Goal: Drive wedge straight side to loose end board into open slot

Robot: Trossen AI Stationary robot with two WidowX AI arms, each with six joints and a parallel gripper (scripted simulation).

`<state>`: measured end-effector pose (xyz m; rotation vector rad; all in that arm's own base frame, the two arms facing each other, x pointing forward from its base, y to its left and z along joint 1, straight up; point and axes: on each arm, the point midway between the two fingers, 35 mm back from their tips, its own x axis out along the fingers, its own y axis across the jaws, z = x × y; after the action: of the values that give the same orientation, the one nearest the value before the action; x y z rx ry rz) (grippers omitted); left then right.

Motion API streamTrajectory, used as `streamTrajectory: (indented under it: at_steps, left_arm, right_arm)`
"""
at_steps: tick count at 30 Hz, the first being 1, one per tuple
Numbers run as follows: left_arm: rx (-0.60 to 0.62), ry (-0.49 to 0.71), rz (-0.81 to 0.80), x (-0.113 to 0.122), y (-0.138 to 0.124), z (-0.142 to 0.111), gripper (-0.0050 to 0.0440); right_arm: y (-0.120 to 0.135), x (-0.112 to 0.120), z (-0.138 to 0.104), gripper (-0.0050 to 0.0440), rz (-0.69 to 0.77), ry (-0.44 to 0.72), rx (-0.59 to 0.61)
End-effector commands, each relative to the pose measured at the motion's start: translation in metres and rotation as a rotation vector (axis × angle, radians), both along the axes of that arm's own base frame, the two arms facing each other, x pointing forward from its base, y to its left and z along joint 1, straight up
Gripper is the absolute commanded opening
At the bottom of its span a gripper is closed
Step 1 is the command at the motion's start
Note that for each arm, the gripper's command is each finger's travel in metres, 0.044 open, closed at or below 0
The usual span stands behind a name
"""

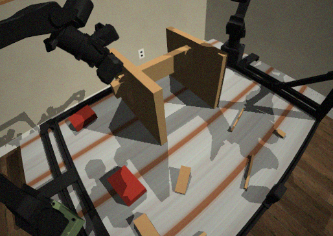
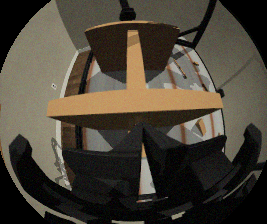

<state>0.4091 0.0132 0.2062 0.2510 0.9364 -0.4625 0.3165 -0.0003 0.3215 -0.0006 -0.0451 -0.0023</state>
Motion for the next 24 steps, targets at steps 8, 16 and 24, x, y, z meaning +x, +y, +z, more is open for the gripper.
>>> streamTrajectory:
  at_steps: [8,16,24]
  left_arm:
    - [0.321,0.048,-0.170,0.002,0.003,0.006,0.0144]
    - [0.870,0.177,-0.647,0.002,-0.012,0.018,0.0288]
    - [1.401,0.394,-1.209,0.001,-0.035,0.053,0.0440]
  right_arm:
    - [0.000,-0.001,0.001,0.0440,0.000,-0.004,0.000]
    - [0.000,-0.001,0.001,0.0440,0.000,-0.004,0.000]
    - [0.000,-0.001,0.001,0.0440,0.000,-0.004,0.000]
